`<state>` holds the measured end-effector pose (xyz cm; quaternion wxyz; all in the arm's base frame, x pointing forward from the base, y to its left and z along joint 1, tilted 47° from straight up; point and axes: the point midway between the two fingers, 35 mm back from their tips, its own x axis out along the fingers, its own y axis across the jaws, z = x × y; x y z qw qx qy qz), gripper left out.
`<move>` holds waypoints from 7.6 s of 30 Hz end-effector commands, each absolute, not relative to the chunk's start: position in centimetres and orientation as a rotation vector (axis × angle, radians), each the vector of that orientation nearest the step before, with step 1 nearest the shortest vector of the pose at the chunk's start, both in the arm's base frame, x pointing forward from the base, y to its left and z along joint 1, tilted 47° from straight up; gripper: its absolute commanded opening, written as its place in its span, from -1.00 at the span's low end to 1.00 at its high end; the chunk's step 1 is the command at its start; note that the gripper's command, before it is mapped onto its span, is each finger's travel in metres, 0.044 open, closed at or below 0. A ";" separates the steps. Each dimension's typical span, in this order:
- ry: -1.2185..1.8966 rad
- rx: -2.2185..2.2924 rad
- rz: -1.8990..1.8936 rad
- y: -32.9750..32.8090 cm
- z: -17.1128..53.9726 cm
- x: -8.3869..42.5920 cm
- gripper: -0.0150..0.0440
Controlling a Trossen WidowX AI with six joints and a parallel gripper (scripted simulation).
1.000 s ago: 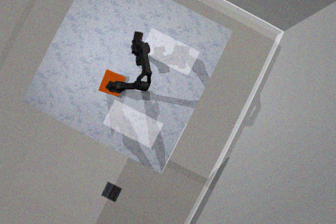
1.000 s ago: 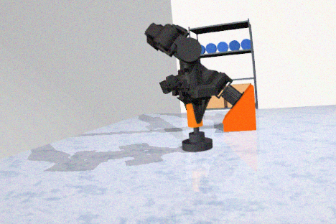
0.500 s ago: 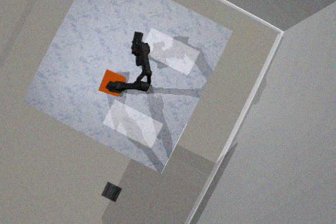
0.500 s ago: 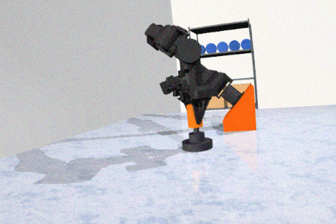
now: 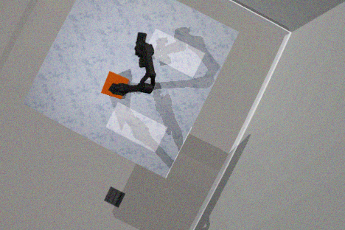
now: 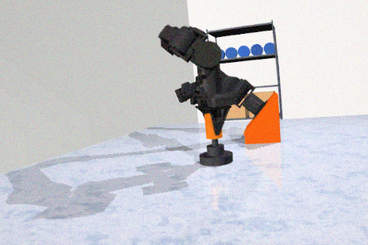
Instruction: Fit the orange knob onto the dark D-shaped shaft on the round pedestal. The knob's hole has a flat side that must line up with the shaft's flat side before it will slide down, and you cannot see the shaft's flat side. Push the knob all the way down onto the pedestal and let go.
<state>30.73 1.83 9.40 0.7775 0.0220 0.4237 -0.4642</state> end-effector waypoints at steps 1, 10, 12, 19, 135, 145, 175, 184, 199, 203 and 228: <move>0.866 0.124 -1.041 2.1 9.5 30.8 -0.49; 0.823 0.194 -1.077 1.9 9.4 30.8 -0.49; 0.823 0.194 -1.077 1.9 9.4 30.8 -0.49; 0.823 0.194 -1.077 1.7 9.4 30.8 -0.49; 0.767 0.282 -1.121 1.8 9.3 30.8 -0.49; 0.767 0.282 -1.121 1.6 9.2 30.9 -0.49; 0.775 0.269 -1.115 1.6 9.2 30.9 -0.49; 0.768 0.281 -1.120 2.0 9.4 30.8 -0.49; 0.739 0.326 -1.142 2.0 9.2 31.0 -0.49; 0.739 0.326 -1.142 1.8 9.1 30.9 -0.49; 0.710 0.370 -1.163 1.8 9.3 30.8 -0.49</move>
